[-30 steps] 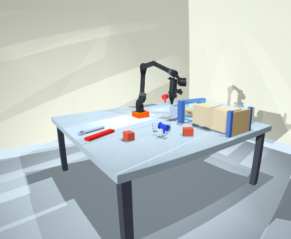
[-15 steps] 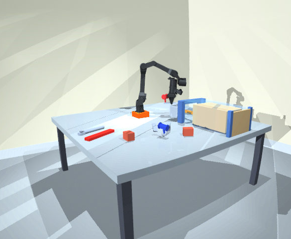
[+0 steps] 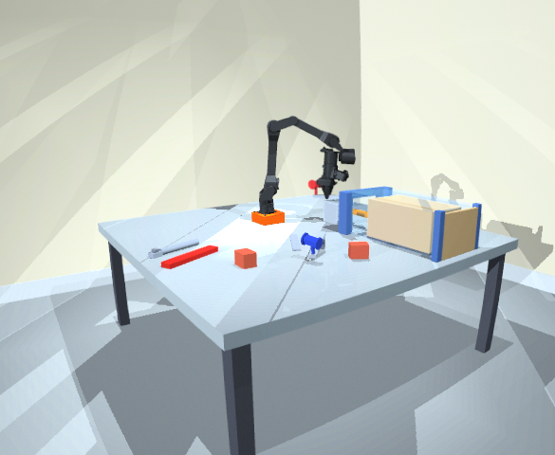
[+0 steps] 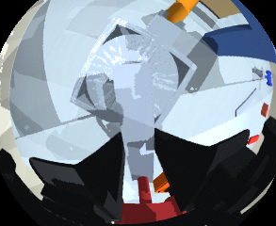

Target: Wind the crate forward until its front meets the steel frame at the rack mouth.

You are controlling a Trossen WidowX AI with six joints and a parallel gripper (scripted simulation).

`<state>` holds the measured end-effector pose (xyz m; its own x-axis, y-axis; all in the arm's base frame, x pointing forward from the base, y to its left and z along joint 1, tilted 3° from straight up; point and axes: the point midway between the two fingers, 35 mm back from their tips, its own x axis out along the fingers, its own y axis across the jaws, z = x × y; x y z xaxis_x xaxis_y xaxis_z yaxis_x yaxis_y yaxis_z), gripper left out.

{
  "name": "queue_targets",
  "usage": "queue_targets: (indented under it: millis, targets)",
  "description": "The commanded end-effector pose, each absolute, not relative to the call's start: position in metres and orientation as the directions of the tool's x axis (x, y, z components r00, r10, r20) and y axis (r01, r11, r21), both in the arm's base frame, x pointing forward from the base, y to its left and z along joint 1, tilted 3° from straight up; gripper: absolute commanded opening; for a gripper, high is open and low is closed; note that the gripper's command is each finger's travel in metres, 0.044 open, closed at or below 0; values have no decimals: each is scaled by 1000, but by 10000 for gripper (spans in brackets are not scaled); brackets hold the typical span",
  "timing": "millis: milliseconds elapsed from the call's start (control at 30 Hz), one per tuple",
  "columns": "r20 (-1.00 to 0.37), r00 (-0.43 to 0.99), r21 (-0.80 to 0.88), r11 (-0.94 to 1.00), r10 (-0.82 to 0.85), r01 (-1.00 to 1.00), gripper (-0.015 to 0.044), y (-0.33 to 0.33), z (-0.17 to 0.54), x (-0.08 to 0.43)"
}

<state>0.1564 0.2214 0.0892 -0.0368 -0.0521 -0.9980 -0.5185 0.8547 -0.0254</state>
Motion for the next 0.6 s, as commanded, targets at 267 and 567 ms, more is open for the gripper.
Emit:
queue_targets:
  millis: [267, 567]
  targets:
    - [-998, -37, -25, 878, -49, -478, 0, 223, 84, 156]
    - [-998, -36, -26, 857, -53, -515, 0, 222, 80, 157]
